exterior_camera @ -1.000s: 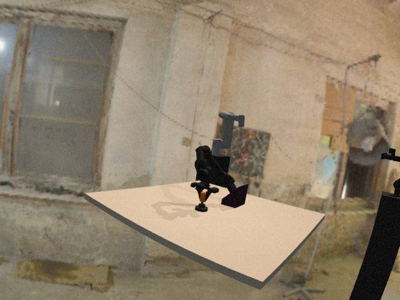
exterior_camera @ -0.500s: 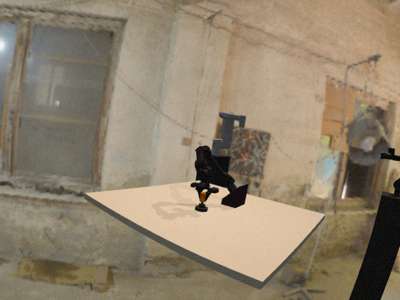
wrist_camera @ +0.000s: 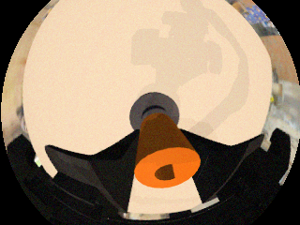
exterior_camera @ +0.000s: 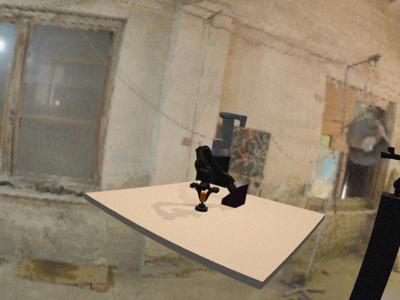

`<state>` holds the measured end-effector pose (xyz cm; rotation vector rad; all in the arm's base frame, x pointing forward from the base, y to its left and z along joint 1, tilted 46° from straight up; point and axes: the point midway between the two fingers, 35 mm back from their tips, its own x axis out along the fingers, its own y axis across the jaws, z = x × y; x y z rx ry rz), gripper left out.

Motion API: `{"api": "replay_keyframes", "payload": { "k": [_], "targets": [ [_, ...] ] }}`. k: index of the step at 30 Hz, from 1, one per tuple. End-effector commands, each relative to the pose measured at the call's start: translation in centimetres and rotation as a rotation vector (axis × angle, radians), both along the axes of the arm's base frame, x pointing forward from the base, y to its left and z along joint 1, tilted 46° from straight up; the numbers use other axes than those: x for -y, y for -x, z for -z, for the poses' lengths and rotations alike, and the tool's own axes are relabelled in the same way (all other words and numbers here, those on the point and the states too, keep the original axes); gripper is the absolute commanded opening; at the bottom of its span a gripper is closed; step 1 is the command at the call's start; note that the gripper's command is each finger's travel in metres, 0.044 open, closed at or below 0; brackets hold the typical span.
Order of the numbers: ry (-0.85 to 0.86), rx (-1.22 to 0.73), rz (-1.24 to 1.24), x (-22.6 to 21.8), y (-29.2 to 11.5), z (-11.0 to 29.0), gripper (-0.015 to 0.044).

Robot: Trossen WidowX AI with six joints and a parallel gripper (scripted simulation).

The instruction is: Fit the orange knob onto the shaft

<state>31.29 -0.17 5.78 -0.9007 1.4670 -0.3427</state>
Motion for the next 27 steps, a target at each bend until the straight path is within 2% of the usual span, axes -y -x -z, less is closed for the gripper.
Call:
{"api": "replay_keyframes", "payload": {
  "k": [1,13,20,27],
  "targets": [
    [0.001,-0.005,-0.008,0.06,0.01,0.11,0.0],
    [0.001,-0.005,-0.008,-0.19,0.25,-0.2,0.0],
    [0.027,-0.144,-0.148,-0.24,0.14,-0.26,0.0],
    [0.028,-0.151,-0.155,-0.07,-0.07,0.0,0.0]
  ]
}}
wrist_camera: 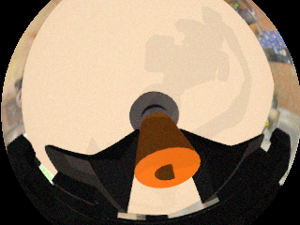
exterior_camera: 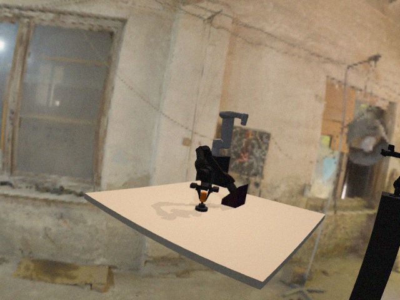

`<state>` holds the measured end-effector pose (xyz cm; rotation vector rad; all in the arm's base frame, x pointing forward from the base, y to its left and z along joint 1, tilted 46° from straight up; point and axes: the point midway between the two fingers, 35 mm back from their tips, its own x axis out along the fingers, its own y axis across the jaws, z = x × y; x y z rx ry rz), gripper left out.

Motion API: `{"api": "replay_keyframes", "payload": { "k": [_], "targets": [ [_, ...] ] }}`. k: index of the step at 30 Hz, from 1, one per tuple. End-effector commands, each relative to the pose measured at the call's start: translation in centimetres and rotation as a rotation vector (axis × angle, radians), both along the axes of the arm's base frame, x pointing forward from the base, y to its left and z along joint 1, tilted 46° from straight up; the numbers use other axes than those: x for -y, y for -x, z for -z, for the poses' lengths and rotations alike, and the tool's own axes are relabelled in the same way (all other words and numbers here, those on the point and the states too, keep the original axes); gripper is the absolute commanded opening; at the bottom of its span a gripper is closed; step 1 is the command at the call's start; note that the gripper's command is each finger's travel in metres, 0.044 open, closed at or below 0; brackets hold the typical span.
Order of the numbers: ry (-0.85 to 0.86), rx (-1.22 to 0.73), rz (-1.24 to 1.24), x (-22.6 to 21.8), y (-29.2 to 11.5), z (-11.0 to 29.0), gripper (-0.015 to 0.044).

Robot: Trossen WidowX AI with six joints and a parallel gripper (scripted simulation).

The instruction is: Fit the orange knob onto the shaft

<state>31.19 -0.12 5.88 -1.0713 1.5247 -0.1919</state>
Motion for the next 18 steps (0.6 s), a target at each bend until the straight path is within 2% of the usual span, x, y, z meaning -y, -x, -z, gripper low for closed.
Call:
{"api": "replay_keyframes", "payload": {
  "k": [1,18],
  "targets": [
    [-0.002,-0.002,-0.007,0.0,-0.15,0.14,0.0],
    [0.001,-0.02,-0.025,-0.18,0.22,-0.05,0.0]
  ]
}}
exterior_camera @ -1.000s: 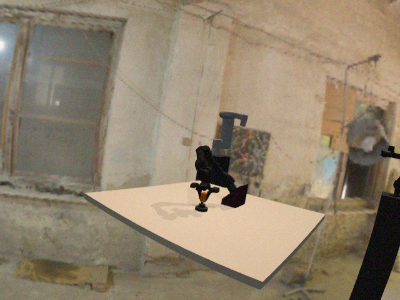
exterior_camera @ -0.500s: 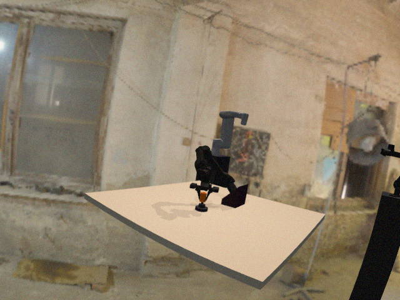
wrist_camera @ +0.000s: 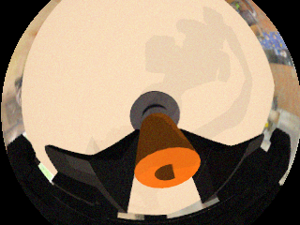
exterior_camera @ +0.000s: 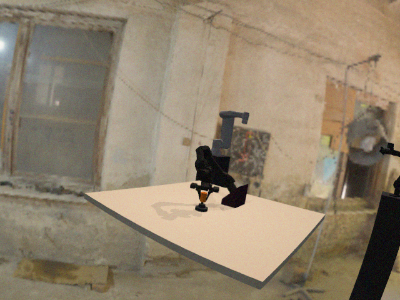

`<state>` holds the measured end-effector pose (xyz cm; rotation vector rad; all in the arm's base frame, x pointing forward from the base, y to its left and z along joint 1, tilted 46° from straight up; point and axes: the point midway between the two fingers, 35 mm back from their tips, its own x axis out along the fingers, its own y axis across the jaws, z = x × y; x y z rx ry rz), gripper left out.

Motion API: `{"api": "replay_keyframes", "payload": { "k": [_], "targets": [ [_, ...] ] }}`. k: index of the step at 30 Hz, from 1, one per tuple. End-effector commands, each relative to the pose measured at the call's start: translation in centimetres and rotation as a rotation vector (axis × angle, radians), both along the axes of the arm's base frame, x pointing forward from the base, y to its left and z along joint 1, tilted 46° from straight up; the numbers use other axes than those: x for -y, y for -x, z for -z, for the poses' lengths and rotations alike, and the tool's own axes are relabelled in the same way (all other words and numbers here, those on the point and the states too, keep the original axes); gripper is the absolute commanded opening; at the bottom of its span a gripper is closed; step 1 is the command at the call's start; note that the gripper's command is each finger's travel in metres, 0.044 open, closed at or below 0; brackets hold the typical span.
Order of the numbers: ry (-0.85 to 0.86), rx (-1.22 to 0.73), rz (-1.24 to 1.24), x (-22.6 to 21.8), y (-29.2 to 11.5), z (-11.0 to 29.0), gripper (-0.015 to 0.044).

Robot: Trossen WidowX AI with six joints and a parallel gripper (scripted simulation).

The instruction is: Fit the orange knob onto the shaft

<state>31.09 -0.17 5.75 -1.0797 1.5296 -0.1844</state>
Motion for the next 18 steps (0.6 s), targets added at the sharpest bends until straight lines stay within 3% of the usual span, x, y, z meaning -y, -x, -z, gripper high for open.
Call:
{"api": "replay_keyframes", "payload": {
  "k": [1,5,18],
  "targets": [
    [0.002,-0.031,-0.039,-0.23,0.14,-0.19,0.0],
    [0.021,-0.133,-0.141,-0.16,0.2,-0.28,0.0],
    [0.022,-0.14,-0.148,-0.13,-0.11,-0.19,0.0]
  ]
}}
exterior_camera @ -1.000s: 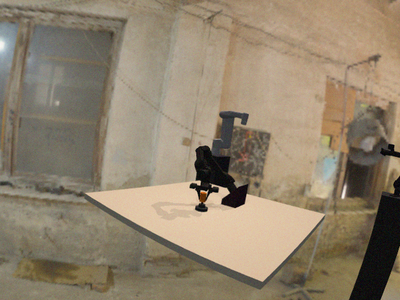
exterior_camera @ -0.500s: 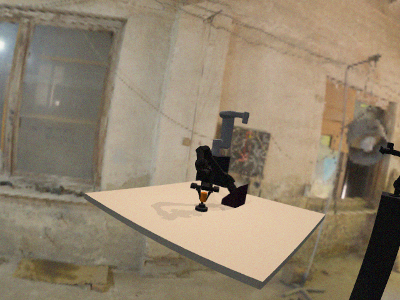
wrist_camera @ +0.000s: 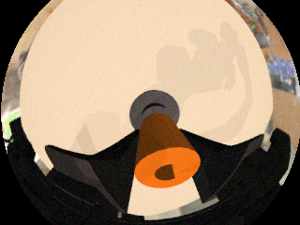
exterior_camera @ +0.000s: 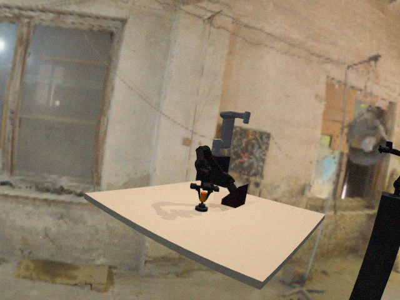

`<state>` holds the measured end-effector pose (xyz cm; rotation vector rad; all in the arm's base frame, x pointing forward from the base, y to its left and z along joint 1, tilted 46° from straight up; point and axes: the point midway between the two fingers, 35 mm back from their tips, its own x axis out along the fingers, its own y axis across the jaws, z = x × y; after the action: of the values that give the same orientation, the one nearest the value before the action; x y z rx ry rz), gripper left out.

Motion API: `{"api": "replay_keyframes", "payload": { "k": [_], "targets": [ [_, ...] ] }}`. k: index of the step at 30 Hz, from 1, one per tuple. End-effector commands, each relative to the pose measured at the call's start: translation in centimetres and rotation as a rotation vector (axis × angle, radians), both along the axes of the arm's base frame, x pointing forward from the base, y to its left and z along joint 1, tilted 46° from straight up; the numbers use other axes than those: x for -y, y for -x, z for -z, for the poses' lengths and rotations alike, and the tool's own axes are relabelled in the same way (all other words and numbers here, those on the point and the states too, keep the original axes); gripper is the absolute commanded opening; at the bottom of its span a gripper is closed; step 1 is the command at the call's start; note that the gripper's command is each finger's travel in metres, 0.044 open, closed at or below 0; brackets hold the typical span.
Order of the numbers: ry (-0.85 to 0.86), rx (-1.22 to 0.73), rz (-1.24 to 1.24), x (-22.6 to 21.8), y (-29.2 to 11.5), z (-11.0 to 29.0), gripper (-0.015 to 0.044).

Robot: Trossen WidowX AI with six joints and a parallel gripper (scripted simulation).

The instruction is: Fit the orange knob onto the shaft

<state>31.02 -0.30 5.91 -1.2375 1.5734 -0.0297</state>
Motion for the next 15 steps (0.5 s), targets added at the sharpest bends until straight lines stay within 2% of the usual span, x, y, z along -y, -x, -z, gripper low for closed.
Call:
{"api": "replay_keyframes", "payload": {
  "k": [1,15],
  "targets": [
    [-0.003,0.002,-0.007,-0.28,-0.19,0.0,0.0],
    [-0.003,0.002,-0.007,-0.22,0.0,0.08,0.0]
  ]
}}
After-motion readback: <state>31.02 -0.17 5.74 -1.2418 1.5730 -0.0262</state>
